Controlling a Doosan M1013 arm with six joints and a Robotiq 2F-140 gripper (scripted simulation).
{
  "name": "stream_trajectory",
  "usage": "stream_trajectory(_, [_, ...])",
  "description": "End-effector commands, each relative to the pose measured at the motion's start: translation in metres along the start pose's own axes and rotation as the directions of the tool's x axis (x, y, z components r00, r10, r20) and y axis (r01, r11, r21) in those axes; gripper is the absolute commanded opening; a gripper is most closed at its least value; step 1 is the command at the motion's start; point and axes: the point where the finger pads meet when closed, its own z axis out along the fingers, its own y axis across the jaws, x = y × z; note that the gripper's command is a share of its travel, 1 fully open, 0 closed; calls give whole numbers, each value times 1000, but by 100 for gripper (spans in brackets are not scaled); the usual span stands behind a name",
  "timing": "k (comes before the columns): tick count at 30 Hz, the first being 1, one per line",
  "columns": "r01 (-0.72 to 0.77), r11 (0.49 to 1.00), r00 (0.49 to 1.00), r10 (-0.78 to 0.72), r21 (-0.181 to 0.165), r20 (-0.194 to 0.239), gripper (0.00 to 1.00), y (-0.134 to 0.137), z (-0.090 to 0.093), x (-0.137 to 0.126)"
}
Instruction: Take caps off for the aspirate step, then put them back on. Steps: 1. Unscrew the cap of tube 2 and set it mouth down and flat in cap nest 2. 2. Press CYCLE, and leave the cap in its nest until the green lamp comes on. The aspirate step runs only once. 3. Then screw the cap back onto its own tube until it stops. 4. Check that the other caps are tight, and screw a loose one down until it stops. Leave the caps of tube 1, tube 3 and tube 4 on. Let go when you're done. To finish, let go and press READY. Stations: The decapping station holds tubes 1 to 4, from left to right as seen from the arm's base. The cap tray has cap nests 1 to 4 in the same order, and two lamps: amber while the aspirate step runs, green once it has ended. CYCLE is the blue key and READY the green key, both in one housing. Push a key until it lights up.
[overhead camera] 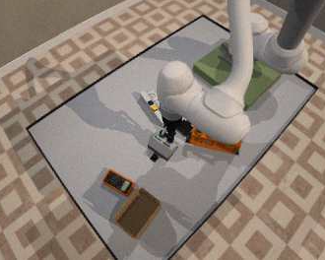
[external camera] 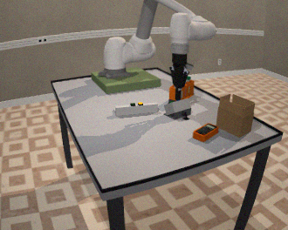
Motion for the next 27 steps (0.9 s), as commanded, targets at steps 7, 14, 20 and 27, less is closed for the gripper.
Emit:
stream_trajectory(7, [0, 1000, 1000, 0, -3, 0, 10, 1, -26, 0])
stream_trajectory(14, [0, 1000, 1000, 0, -3, 0, 10, 1, -30, 0])
stream_trajectory(20, [369, 929, 929, -369, -2, 1, 100, -22, -25, -33])
stream_trajectory(27, [657, 754, 754, -657, -2, 2, 100, -40, -21, -59])
